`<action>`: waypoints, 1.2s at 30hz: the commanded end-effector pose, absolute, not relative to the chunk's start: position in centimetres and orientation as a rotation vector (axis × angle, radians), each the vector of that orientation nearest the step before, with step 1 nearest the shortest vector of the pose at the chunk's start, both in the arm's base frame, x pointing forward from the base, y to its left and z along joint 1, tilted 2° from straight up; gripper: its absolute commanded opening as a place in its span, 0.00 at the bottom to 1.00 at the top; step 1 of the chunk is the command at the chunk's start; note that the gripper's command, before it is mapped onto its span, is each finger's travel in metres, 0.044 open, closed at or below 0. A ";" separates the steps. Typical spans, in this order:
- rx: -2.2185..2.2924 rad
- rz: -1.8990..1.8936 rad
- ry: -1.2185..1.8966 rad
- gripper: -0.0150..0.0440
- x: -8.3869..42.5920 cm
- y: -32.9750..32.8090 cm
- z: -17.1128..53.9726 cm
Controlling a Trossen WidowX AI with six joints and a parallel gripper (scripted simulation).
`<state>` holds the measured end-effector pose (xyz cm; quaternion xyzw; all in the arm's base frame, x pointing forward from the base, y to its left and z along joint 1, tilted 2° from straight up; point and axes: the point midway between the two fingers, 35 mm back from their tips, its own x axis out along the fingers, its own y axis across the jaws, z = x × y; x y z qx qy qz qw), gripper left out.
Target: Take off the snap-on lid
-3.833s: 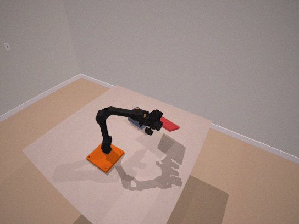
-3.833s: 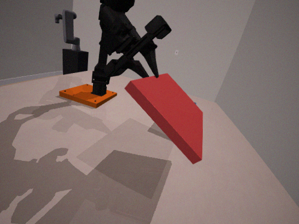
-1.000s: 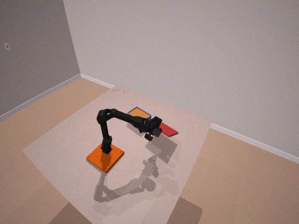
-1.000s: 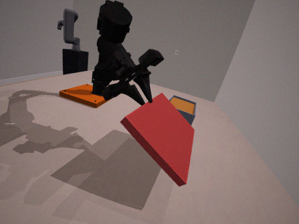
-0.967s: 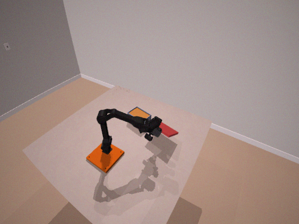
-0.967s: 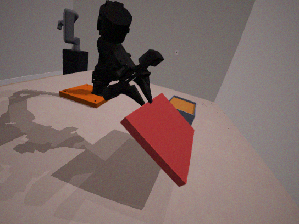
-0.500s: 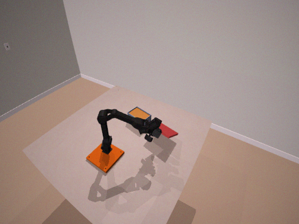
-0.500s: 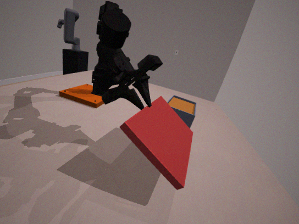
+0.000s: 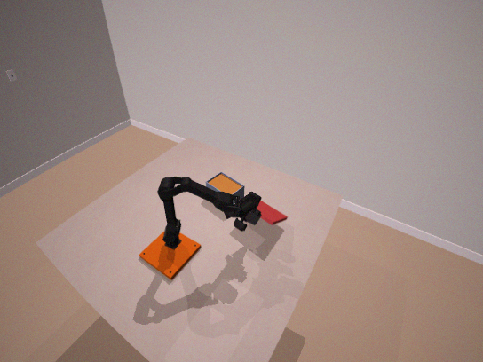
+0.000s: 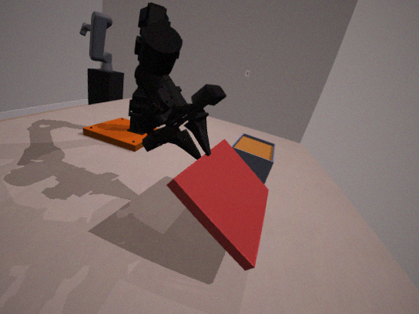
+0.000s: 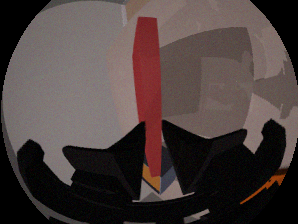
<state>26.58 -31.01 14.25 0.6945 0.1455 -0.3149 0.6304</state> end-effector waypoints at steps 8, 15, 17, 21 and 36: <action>1.592 -0.721 0.328 0.25 26.6 -31.1 13.4; 1.592 -0.721 0.328 0.25 26.7 -31.1 12.9; 1.592 -0.721 0.328 0.25 26.7 -31.1 12.7; 1.592 -0.721 0.328 0.25 26.7 -31.1 12.4; 1.592 -0.721 0.328 0.25 26.7 -31.1 11.2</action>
